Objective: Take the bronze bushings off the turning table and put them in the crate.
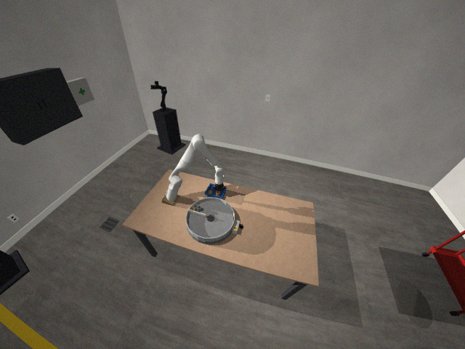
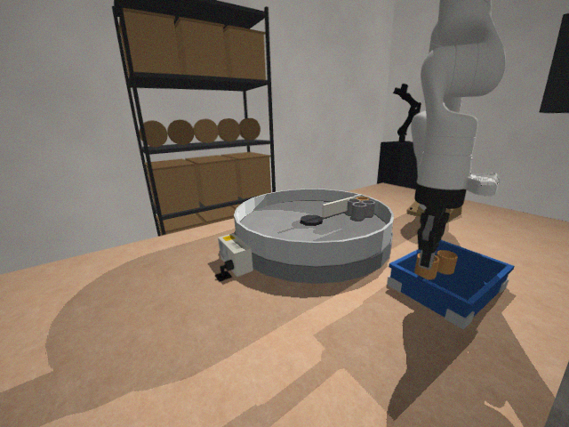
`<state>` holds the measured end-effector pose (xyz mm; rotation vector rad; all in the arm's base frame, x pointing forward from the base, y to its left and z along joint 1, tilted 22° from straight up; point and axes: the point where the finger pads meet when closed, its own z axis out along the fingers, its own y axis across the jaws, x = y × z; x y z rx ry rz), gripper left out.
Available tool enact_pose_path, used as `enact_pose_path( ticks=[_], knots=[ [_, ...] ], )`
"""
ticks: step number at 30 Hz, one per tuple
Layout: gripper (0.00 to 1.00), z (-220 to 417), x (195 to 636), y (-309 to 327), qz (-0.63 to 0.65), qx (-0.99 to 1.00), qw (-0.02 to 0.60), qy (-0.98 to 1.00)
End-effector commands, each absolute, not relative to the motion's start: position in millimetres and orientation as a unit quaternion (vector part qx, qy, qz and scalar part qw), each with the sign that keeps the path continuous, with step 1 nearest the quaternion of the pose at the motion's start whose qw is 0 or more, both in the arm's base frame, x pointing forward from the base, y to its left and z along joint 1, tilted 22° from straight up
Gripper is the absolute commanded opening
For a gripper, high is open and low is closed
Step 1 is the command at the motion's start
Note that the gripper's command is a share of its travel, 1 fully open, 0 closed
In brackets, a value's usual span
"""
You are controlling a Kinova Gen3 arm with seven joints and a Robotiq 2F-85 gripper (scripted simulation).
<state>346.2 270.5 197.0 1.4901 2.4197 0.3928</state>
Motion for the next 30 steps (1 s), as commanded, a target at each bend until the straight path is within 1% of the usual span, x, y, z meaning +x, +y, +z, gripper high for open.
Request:
enact_pose_path(
  ticks=[1, 30],
  knots=[
    [0.00, 194.4, 347.3, 270.8, 0.136, 0.515, 0.136, 0.836],
    [0.00, 181.7, 352.3, 272.0, 0.136, 0.514, 0.136, 0.836]
  ],
)
